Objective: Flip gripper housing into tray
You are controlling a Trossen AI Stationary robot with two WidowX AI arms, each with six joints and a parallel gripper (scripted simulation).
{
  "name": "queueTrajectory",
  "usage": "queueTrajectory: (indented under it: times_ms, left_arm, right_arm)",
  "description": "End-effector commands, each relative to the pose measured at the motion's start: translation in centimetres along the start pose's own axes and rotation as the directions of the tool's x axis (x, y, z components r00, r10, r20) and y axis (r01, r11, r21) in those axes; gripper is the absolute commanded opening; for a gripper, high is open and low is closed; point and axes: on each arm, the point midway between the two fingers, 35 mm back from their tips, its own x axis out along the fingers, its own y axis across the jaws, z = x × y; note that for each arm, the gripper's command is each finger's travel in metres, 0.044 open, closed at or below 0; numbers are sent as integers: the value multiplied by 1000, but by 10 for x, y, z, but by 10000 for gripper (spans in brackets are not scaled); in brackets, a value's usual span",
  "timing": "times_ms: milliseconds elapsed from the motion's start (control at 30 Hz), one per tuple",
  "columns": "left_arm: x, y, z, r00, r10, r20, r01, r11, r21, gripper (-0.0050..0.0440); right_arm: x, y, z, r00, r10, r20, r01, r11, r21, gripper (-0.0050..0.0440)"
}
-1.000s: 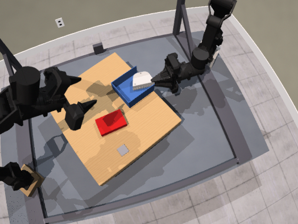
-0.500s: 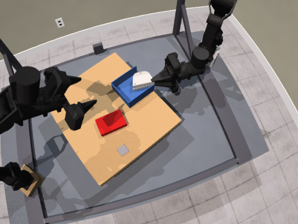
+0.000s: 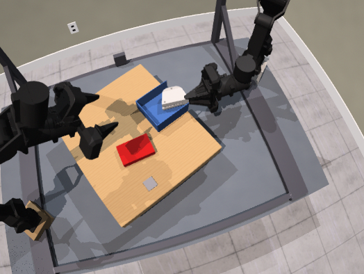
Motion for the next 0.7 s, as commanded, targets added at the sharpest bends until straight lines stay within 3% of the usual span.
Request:
queueTrajectory:
  times_ms: [0,667]
  left_arm:
    - [1,15,-2,1000,26,-2,-26,999,22,113]
    - [-1,33,-2,1000,27,-2,-26,999,22,113]
  right_arm:
    - [-6,-1,8,1000,-4,25,4,1000,2,437]
    - [-6,-1,8,1000,-4,25,4,1000,2,437]
